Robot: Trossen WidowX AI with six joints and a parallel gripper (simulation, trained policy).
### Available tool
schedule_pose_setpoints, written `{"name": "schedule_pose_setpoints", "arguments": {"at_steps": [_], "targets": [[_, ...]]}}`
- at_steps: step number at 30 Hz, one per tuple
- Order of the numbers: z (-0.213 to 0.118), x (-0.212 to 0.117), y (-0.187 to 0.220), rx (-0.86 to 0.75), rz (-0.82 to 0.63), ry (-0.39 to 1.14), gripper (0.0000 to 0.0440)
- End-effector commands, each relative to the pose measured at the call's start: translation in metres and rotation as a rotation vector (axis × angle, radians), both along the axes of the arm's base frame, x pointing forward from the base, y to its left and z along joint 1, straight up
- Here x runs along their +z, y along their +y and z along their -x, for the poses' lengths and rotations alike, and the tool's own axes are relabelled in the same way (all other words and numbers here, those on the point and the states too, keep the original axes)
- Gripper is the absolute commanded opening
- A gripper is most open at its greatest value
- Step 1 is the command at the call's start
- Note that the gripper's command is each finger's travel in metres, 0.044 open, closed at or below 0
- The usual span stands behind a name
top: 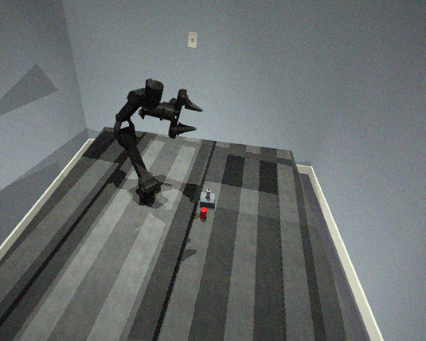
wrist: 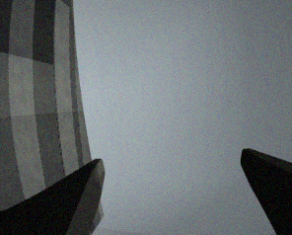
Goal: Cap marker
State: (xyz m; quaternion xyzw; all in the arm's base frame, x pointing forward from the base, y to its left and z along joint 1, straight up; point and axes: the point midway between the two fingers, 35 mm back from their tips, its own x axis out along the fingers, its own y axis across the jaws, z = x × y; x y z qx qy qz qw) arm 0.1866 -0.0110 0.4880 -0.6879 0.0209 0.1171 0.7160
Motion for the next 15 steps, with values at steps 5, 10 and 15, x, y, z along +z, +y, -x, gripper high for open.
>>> {"name": "schedule_pose_setpoints", "arguments": {"at_steps": [5,10,15], "targets": [[-0.006,-0.012,-0.002,0.014,-0.028,0.052,0.0275],[-0.012,-0.025,-0.004,0.034,-0.047,0.104,0.0241],[-0.019,-0.038,-0.007,0.055,-0.057,0.155,0.0254]]}}
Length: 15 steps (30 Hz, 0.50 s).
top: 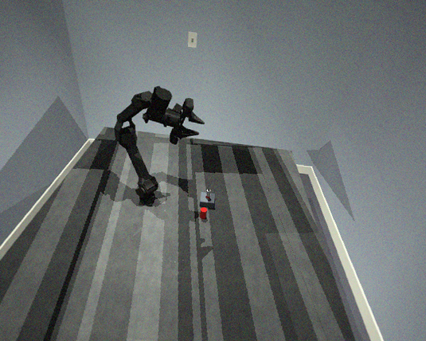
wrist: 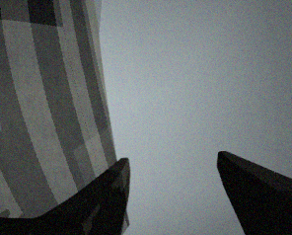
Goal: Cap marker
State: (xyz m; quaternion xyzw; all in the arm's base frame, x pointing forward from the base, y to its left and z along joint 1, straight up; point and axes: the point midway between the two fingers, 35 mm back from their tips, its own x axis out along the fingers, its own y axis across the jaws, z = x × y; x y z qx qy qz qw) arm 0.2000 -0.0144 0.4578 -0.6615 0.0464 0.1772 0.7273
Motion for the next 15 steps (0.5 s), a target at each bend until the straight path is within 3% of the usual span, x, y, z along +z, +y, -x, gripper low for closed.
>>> {"name": "schedule_pose_setpoints", "arguments": {"at_steps": [1,15], "targets": [[-0.007,-0.010,-0.004,0.012,-0.009,0.040,0.0256],[-0.024,-0.043,-0.011,0.066,-0.026,0.177,0.0287]]}}
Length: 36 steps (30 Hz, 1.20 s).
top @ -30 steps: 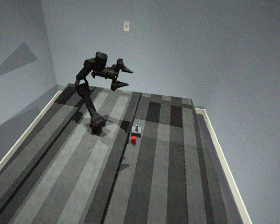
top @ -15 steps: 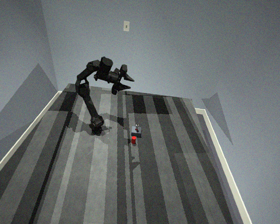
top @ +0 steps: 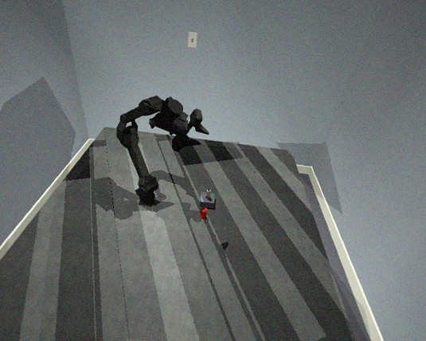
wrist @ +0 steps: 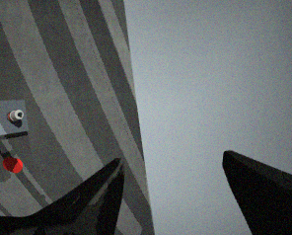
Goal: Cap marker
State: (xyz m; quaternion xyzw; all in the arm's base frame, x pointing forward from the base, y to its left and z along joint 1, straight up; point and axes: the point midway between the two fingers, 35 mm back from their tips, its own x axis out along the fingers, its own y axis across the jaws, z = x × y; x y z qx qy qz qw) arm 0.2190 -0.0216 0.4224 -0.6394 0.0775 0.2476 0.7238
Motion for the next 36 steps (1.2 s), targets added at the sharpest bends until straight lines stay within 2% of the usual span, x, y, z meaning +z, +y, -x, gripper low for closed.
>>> {"name": "schedule_pose_setpoints", "arguments": {"at_steps": [1,19,36], "targets": [[-0.006,-0.010,-0.004,0.009,-0.003,0.039,0.0289],[-0.027,-0.051,-0.014,0.066,-0.009,0.212,0.0316],[-0.045,-0.089,-0.025,0.112,0.005,0.373,0.0320]]}}
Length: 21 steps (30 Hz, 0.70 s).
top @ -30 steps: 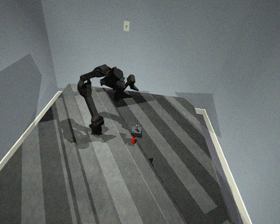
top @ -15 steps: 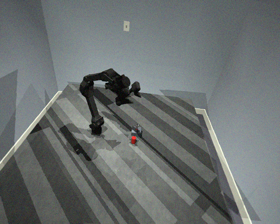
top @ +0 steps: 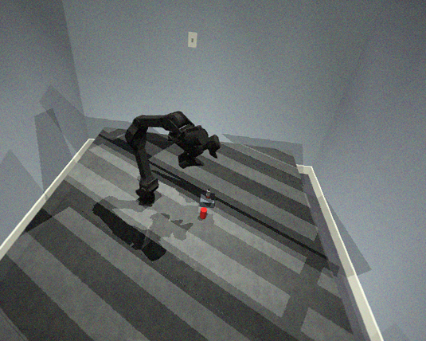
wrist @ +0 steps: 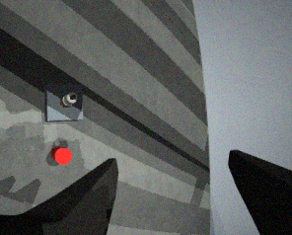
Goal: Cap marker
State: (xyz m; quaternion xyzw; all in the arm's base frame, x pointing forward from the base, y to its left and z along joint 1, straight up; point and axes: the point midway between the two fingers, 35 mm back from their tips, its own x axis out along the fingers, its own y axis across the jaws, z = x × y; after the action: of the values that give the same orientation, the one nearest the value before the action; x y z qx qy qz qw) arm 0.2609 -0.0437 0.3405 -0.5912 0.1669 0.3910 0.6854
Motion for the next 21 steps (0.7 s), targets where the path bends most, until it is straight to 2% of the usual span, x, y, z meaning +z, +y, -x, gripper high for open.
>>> {"name": "schedule_pose_setpoints", "arguments": {"at_steps": [1,21], "targets": [[-0.005,-0.009,-0.003,0.010,0.005,0.038,0.0320],[-0.022,-0.053,-0.017,0.063,0.047,0.215,0.0318]]}}
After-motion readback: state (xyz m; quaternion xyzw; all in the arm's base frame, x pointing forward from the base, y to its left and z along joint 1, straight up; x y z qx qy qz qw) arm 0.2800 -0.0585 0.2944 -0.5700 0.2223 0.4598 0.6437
